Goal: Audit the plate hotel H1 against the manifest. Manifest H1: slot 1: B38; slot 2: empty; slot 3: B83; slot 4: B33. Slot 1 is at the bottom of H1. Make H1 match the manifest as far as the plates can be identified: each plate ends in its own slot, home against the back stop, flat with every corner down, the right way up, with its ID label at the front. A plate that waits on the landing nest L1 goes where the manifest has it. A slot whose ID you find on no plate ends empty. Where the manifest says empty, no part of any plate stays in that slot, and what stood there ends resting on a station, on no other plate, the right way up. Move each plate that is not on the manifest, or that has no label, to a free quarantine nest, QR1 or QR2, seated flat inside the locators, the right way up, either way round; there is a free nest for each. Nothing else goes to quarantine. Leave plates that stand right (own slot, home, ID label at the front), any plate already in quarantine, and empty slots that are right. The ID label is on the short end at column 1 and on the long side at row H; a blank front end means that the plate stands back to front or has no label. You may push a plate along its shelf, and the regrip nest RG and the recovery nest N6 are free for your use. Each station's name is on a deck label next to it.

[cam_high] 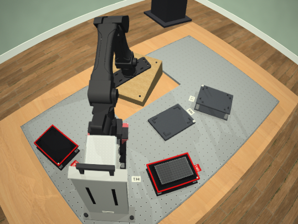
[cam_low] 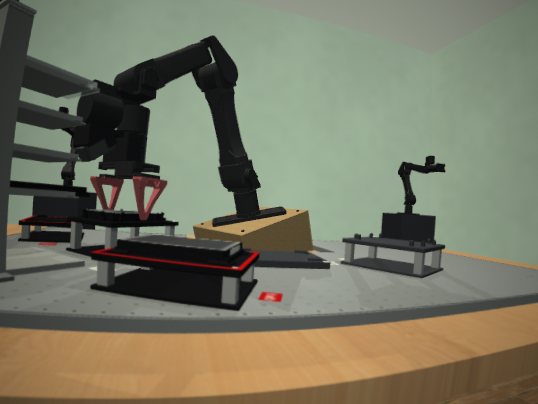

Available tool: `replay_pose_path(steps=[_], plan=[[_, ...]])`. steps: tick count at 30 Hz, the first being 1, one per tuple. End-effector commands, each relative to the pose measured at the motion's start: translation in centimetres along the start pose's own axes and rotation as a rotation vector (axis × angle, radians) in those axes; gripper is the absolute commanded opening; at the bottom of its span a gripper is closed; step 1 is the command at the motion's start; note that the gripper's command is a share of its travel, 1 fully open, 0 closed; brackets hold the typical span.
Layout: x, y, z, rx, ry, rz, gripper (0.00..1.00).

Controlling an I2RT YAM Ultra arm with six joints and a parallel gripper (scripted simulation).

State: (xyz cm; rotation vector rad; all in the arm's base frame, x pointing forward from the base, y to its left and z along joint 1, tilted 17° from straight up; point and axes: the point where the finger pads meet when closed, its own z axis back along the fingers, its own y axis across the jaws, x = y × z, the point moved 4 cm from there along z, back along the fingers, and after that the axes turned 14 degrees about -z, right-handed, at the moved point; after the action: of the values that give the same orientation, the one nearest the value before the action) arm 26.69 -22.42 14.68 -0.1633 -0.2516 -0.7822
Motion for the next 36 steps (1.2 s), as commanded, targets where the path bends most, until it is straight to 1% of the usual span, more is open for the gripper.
replay_pose_path(steps=[1,8,18,20,30,31,36], plan=[[0.2,0.0,0.3,0.002,-0.011,-0.001,1.0],[0.2,0.0,0.3,0.002,-0.011,-0.001,1.0],[0.1,0.0,3.6,0.002,-0.011,-0.001,1.0],[0.1,0.0,3.6,0.002,-0.011,-0.001,1.0],[0.1,0.0,7.0,0.002,-0.011,-0.001,1.0],[0.1,0.0,7.2,0.002,-0.011,-0.001,1.0],[0.1,0.0,7.2,0.002,-0.011,-0.001,1.0]])
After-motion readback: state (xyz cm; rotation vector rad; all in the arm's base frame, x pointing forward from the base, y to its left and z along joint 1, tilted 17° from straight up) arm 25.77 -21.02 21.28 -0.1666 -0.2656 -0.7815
